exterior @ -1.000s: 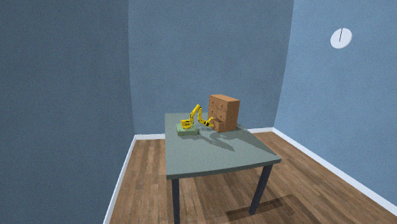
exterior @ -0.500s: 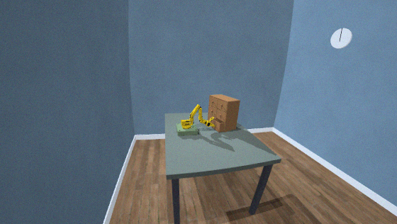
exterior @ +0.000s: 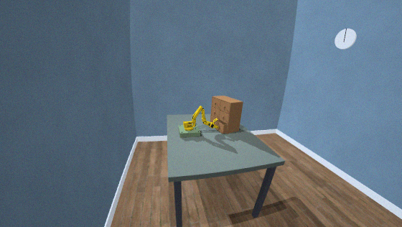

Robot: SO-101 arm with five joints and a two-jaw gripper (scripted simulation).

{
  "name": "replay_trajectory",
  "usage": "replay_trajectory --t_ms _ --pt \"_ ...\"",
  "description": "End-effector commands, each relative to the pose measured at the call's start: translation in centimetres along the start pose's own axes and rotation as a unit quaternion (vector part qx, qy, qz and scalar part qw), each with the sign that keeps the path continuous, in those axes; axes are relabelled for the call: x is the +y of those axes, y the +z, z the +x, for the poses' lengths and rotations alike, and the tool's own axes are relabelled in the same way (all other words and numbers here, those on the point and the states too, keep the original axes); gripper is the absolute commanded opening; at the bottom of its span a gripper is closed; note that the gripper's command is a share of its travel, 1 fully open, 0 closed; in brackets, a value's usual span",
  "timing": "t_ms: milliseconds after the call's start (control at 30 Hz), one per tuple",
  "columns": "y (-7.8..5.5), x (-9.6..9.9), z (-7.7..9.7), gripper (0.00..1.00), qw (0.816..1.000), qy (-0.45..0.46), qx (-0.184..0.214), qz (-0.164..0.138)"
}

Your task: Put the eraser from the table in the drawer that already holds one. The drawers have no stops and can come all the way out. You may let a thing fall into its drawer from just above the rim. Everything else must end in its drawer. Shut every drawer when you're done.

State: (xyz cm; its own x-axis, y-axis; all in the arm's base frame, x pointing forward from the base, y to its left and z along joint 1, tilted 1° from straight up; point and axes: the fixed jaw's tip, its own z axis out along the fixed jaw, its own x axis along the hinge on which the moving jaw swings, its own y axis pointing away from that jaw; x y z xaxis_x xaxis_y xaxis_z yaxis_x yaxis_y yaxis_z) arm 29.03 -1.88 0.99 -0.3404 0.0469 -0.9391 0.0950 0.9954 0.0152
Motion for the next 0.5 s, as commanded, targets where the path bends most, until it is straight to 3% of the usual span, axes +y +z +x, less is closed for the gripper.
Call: replay_trajectory --t_ms 0,467 --pt "0.62 0.04 -0.32 0.0 1.0 -0.004 -0.005 0.0" --pt "1.48 0.41 -0.63 0.0 1.0 -0.006 -0.005 -0.005"
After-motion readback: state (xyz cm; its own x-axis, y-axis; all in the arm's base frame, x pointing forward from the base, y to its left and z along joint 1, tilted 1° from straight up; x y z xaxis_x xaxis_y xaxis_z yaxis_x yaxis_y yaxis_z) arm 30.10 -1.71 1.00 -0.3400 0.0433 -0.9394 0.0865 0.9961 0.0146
